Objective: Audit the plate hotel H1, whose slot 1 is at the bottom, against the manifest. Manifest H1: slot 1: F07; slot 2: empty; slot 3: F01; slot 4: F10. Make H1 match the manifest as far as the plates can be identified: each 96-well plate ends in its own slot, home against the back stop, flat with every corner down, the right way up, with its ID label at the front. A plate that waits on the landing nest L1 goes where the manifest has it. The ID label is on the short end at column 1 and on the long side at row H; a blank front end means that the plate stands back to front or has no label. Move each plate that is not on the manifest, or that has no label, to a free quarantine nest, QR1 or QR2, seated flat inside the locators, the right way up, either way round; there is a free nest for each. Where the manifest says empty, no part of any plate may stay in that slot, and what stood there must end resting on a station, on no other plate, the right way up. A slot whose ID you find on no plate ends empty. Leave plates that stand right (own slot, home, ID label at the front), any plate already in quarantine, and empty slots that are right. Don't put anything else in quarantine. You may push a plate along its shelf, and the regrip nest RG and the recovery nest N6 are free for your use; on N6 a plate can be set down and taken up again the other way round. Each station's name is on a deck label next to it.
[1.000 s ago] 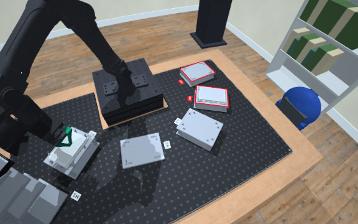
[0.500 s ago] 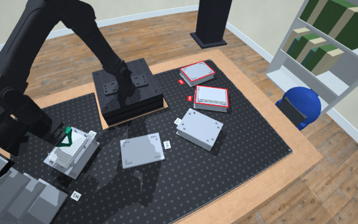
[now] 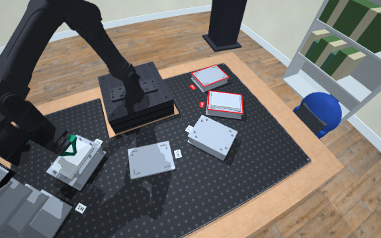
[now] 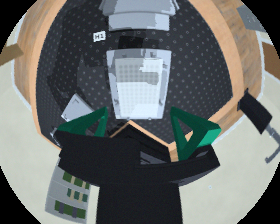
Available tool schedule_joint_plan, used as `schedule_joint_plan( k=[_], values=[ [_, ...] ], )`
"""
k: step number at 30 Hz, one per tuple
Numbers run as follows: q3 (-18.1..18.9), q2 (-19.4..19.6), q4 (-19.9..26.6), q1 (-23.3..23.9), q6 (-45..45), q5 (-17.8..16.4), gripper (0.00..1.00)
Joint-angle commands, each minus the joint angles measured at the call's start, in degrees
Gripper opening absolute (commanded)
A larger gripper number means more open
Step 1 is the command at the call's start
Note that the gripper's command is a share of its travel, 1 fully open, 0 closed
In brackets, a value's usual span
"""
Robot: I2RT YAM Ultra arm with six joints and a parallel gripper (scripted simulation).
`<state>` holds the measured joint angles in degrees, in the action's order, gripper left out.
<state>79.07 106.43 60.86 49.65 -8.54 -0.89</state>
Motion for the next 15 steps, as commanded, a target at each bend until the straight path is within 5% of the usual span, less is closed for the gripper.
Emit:
schedule_joint_plan(
  k=[1, 15],
  values=[
    [0.1, -0.4, -0.7, 0.0, 0.1, -0.1, 1.00],
    [-2.2, 0.7, -4.1, -0.1, 0.2, -0.1, 1.00]
  ],
)
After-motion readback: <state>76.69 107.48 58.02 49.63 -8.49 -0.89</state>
